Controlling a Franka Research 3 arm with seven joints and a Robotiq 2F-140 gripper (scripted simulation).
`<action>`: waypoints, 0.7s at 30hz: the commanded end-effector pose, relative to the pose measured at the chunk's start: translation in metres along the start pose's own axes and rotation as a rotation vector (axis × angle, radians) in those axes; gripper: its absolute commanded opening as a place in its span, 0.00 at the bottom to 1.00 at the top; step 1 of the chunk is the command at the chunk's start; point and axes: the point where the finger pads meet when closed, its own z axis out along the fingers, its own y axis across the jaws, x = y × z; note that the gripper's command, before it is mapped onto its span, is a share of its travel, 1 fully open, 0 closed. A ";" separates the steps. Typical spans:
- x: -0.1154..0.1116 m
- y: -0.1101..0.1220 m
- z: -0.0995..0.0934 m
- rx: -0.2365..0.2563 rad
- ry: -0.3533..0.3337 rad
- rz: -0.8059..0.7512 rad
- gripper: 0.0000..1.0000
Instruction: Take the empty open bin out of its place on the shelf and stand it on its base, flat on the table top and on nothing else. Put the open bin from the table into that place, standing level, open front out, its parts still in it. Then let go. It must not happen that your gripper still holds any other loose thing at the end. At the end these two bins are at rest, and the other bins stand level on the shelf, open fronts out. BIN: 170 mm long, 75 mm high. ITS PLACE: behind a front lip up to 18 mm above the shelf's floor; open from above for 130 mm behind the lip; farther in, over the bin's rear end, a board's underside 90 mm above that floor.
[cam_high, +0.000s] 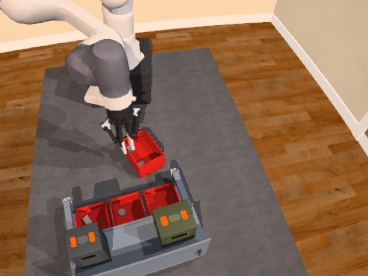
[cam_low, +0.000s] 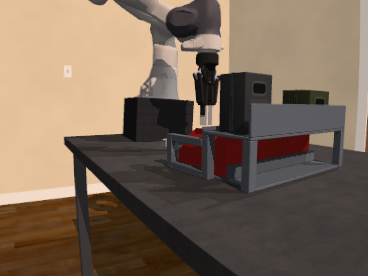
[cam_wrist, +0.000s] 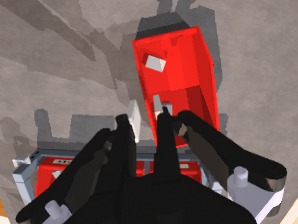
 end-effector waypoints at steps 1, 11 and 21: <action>0.000 0.001 0.001 -0.002 -0.002 0.005 0.15; 0.000 0.001 0.006 -0.002 -0.002 0.005 0.15; -0.001 0.001 0.020 -0.002 -0.002 0.005 0.15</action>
